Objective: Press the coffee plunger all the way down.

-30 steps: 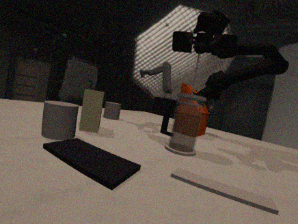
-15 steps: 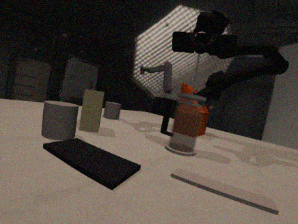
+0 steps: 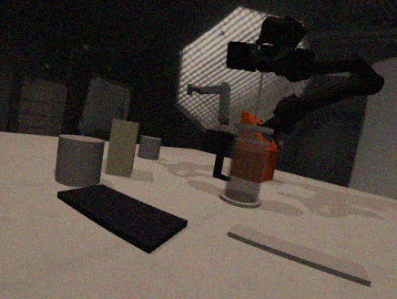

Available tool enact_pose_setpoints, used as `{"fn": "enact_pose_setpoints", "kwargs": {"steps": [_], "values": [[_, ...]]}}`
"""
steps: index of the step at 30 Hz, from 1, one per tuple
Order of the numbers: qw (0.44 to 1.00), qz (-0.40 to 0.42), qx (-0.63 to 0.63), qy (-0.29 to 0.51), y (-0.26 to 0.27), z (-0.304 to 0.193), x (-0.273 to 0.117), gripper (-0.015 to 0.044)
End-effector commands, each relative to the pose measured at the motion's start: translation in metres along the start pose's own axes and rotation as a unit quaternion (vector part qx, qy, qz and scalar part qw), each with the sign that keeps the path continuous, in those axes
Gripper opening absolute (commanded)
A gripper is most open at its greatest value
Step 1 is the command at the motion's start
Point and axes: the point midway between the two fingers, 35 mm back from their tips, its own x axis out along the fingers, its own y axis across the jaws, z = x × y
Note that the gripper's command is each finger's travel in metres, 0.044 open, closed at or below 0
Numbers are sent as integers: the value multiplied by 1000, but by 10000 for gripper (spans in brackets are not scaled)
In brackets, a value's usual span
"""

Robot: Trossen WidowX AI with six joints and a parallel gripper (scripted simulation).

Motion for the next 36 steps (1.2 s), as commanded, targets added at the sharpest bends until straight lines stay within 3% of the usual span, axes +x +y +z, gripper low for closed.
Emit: {"fn": "enact_pose_setpoints", "kwargs": {"steps": [1, 36], "values": [[1000, 0, 17, 14, -4, -18, 7, 120], [1000, 1, 18, 11, -8, -63, 44, 120]]}}
